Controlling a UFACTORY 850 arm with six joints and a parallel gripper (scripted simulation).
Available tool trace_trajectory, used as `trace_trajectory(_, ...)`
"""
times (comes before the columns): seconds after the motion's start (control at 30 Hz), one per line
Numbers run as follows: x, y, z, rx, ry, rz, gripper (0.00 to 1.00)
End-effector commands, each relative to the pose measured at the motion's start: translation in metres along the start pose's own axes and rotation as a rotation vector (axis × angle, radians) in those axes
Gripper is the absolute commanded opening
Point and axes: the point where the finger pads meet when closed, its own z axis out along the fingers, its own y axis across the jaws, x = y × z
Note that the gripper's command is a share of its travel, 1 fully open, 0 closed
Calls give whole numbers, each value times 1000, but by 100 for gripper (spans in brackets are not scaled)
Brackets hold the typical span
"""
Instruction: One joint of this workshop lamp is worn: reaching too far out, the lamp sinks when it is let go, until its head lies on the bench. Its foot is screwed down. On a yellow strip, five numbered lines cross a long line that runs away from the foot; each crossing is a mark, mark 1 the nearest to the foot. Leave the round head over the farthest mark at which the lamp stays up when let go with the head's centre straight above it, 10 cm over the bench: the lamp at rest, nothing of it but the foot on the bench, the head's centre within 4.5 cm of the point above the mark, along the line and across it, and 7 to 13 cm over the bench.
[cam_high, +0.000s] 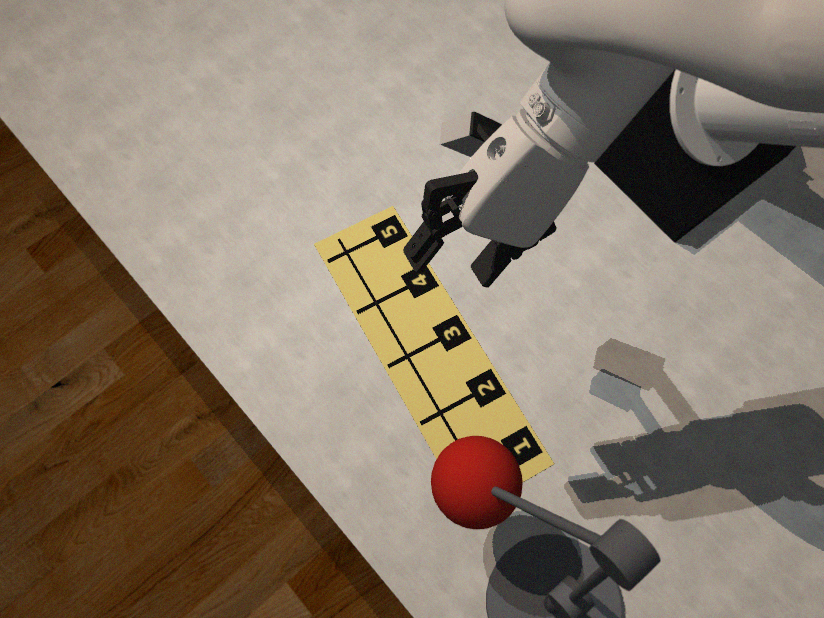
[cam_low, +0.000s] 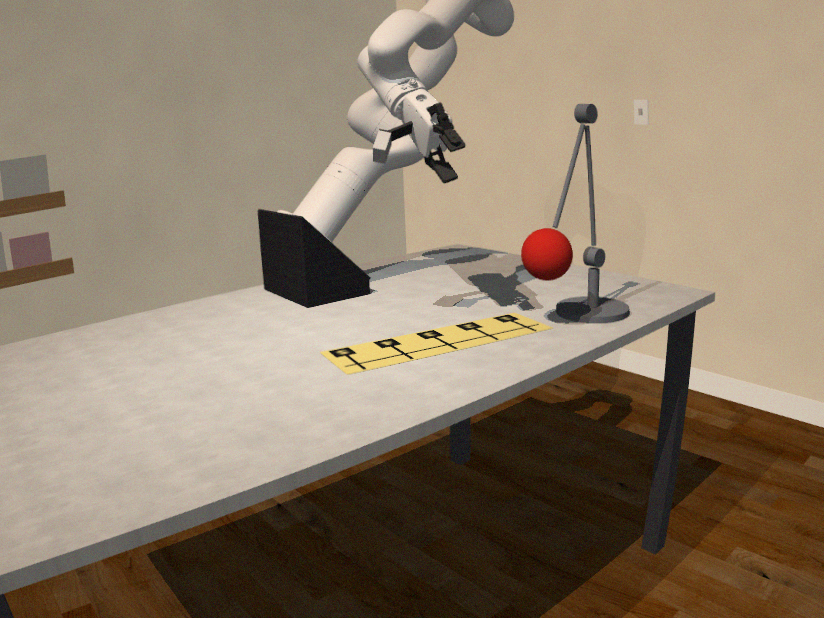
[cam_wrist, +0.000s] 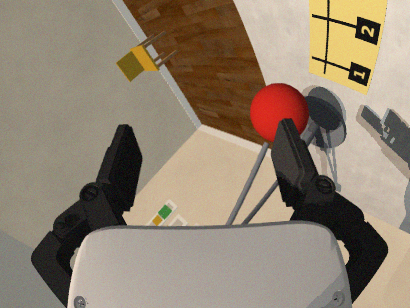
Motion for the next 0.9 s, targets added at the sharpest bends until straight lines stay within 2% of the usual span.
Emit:
trace_trajectory(0.0,-12,-3,-5,-88,-64,-1,100)
trace_trajectory(0.1,-18,-4,-8,-133,-96,-3,100)
trace_trajectory(0.17,-18,-4,-8,-133,-96,-3,100)
trace_trajectory(0.67,-46,-13,-27,-359,-257,-9,100)
trace_trajectory(0.73,-46,-13,-27,-359,-257,-9,100)
trace_trajectory(0.87,-53,-17,-32,-421,-301,-11,100)
